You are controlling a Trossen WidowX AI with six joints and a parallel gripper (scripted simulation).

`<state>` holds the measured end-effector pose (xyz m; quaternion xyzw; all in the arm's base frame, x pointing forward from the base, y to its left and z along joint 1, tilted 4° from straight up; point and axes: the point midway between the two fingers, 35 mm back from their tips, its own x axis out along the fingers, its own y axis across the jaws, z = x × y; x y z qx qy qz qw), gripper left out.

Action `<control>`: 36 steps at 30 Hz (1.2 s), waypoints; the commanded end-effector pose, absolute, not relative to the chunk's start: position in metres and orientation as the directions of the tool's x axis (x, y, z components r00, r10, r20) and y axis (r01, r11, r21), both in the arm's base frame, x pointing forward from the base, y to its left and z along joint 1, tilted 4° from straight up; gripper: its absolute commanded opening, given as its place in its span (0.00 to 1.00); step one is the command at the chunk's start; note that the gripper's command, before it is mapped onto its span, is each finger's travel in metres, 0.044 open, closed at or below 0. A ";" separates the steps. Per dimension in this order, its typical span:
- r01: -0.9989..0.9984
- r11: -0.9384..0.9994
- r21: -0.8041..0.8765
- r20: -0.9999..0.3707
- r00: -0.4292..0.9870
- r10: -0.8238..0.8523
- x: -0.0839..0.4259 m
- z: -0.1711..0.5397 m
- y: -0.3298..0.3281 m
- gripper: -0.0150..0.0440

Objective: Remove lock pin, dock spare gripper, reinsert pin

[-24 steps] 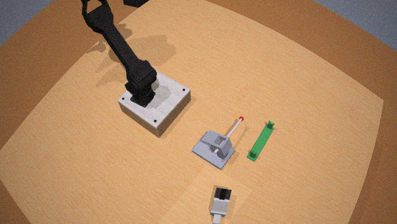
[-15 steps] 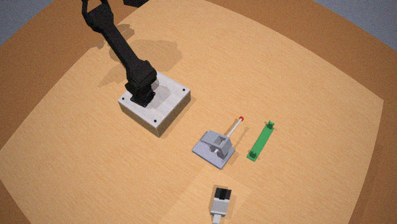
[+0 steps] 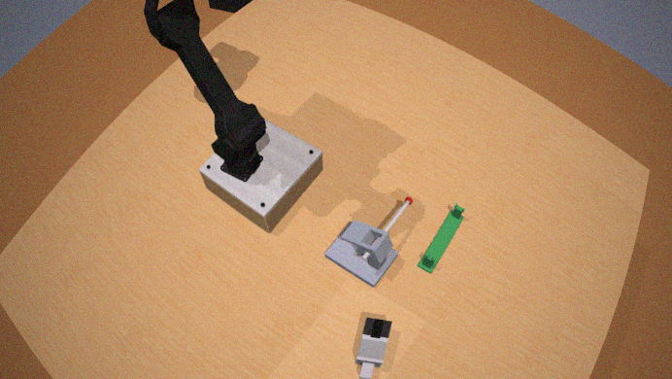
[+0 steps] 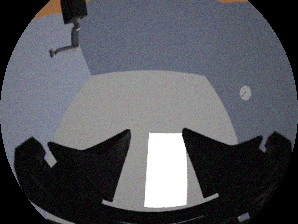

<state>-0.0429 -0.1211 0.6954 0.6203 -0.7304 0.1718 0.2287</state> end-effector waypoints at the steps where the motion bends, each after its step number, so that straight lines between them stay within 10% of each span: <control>1: -0.887 0.260 0.382 0.598 0.022 -0.801 0.024 0.700 -0.123 0.76; 8: -0.428 0.447 0.786 0.595 0.324 -0.736 0.141 0.682 -0.119 0.76; 14: 0.054 0.619 0.783 0.482 0.576 -0.660 0.237 0.640 -0.109 0.76; 25: 0.461 0.879 0.120 0.049 0.882 -0.469 0.368 0.507 -0.076 0.76; 36: -0.057 0.863 -0.502 -0.509 0.826 -0.242 0.413 0.342 -0.030 0.76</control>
